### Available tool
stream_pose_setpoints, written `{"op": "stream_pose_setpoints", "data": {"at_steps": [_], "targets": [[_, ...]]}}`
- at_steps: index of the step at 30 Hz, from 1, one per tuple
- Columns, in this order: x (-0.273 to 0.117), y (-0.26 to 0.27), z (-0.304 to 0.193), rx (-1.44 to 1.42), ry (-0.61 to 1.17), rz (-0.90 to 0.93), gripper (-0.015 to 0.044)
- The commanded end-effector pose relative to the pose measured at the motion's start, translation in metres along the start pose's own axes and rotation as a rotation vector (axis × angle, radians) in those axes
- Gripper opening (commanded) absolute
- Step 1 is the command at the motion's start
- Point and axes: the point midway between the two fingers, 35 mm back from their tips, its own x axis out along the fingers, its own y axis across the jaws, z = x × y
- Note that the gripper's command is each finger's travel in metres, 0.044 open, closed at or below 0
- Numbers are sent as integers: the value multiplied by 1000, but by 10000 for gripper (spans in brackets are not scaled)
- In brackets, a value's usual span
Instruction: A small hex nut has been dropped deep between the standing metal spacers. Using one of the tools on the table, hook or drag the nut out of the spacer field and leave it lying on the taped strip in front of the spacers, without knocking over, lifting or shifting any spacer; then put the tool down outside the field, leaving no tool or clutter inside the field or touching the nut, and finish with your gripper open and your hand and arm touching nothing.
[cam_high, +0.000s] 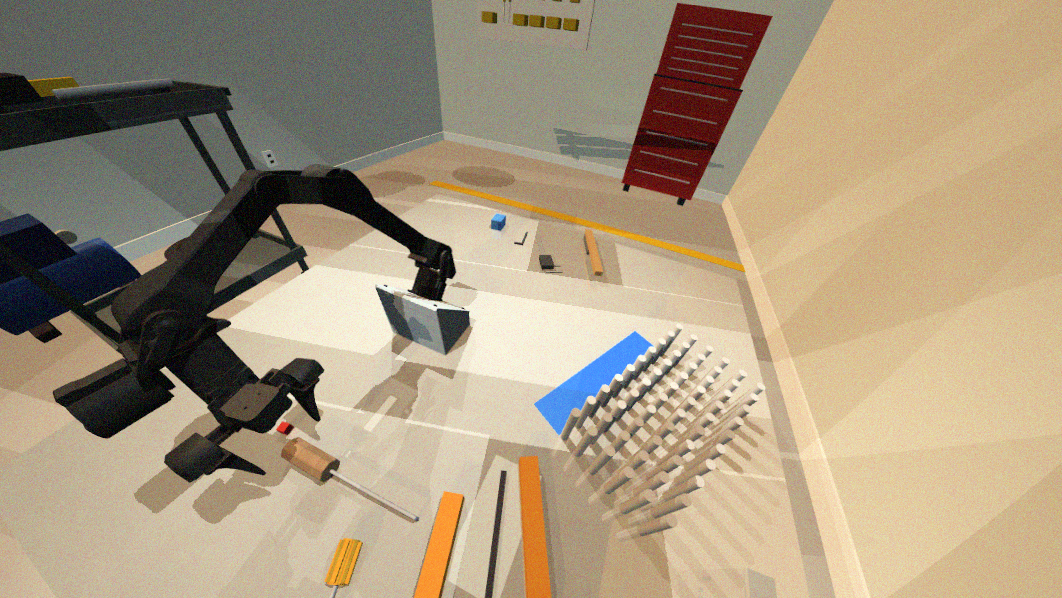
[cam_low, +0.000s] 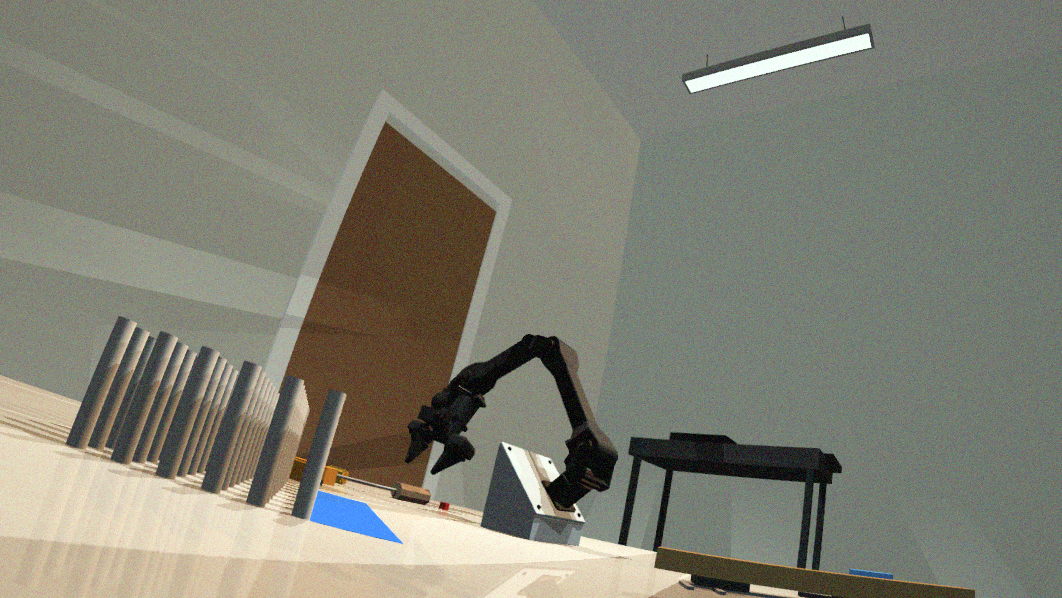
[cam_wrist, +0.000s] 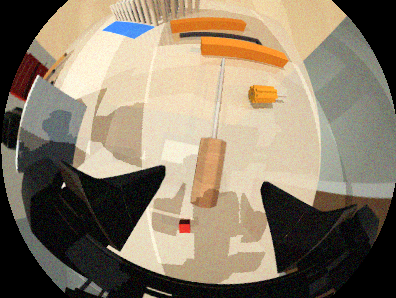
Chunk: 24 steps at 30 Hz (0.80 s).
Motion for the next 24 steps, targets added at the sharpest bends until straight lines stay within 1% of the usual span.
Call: {"op": "stream_pose_setpoints", "data": {"at_steps": [1, 5, 10, 15, 21, 24], "targets": [[-1, -1, 0, -8, 0, -11, 440], [-2, -2, 0, -6, 1, -16, 440], [-3, 1, 3, -62, 0, -131, 440], [-3, 1, 3, -64, 0, -137, 440], [-3, 1, 3, -64, 0, -137, 282], [-3, 1, 3, -64, 0, -137, 280]]}}
